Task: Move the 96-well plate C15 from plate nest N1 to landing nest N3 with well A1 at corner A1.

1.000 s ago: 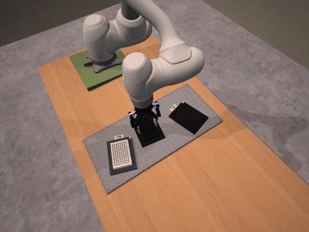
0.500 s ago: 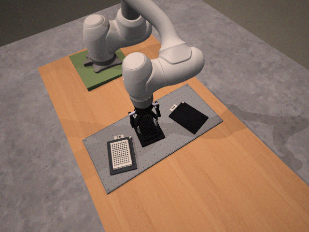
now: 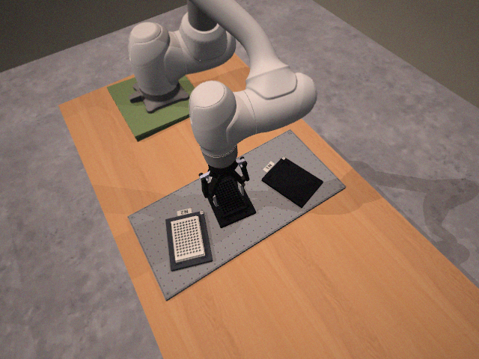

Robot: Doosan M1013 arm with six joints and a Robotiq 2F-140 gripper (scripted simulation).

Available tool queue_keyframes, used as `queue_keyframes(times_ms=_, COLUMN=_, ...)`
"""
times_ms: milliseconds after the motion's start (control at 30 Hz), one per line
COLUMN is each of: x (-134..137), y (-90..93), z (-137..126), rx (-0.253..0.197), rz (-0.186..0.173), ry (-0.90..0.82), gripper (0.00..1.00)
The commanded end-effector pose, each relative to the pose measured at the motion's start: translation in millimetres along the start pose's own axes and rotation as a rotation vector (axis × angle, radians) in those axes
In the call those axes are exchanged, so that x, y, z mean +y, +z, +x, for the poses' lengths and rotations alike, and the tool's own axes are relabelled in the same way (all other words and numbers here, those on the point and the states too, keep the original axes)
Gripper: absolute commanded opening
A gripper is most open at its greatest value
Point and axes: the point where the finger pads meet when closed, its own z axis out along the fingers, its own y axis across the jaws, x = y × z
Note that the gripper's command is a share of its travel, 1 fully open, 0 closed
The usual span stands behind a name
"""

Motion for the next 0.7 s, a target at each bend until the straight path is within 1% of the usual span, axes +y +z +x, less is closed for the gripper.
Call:
queue_keyframes(times_ms=0, x=0.0, y=-0.1, z=0.0, rx=0.000, rz=0.000, ry=0.000, gripper=0.00)
queue_keyframes(times_ms=67, x=0.0, y=-0.1, z=0.0, rx=0.000, rz=0.000, ry=0.000, gripper=0.00)
queue_keyframes(times_ms=100, x=0.0, y=-0.1, z=0.0, rx=0.000, rz=0.000, ry=0.000, gripper=0.66)
queue_keyframes(times_ms=667, x=0.0, y=-0.1, z=0.0, rx=0.000, rz=0.000, ry=0.000, gripper=0.66)
